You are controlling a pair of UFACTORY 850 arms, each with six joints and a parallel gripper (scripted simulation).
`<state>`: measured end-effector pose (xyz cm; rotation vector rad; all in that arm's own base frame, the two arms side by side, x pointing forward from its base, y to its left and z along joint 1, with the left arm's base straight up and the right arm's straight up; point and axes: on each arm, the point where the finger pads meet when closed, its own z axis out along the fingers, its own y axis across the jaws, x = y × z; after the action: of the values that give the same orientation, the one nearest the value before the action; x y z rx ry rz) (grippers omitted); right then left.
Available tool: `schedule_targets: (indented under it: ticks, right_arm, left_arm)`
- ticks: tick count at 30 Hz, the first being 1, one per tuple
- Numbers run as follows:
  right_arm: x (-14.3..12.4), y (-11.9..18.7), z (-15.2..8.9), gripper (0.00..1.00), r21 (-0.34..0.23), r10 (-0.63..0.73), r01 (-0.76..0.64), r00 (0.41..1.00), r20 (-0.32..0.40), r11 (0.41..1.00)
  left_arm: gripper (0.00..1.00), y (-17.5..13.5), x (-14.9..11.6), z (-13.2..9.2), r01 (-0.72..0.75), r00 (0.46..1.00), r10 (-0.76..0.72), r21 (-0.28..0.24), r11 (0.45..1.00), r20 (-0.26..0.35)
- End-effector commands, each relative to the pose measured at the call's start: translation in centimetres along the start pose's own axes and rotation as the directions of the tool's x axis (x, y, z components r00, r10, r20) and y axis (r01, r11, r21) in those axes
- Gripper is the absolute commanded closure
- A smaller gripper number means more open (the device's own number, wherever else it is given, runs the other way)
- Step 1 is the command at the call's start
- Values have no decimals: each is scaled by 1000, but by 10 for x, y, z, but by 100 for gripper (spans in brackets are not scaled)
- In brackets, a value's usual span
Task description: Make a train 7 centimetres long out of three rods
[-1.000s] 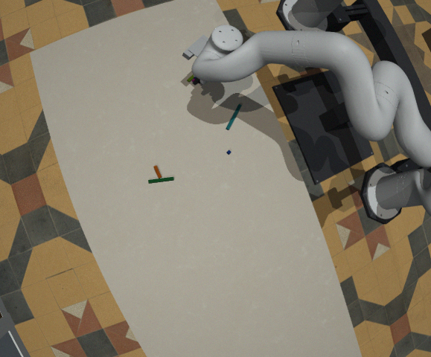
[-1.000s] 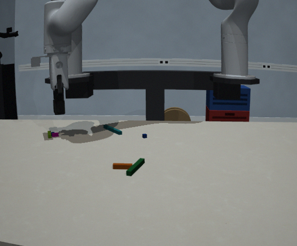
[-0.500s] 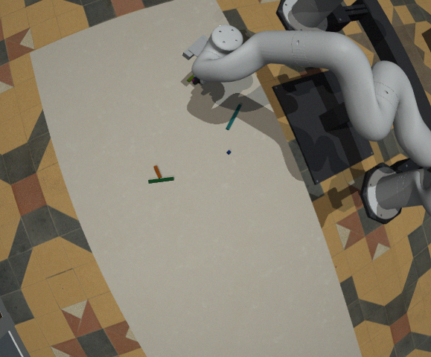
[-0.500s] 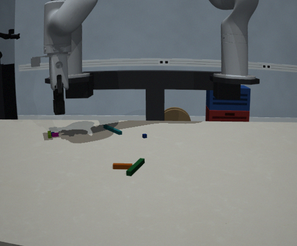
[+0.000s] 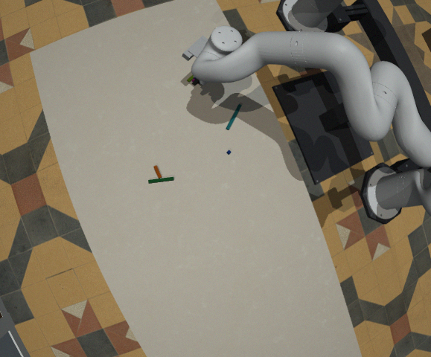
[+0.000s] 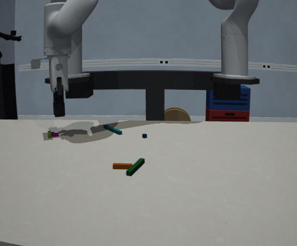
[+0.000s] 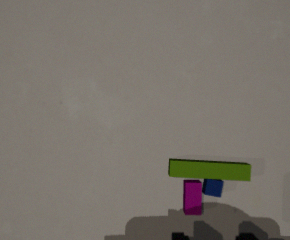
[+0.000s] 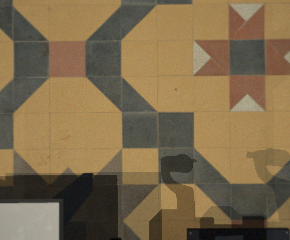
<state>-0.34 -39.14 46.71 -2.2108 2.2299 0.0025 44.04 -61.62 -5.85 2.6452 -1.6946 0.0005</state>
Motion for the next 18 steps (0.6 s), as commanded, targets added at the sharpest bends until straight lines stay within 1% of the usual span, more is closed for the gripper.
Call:
schedule_targets:
  ticks: [1,18]
  right_arm:
    - [0,0,-1,0,0,0,0,1000,-2,1000]
    - [0,0,-1,0,0,0,0,1000,-2,1000]
  left_arm:
    - [74,0,1,3,0,1000,0,0,1000,-2]
    - [74,0,1,26,0,1000,0,0,1000,-2]
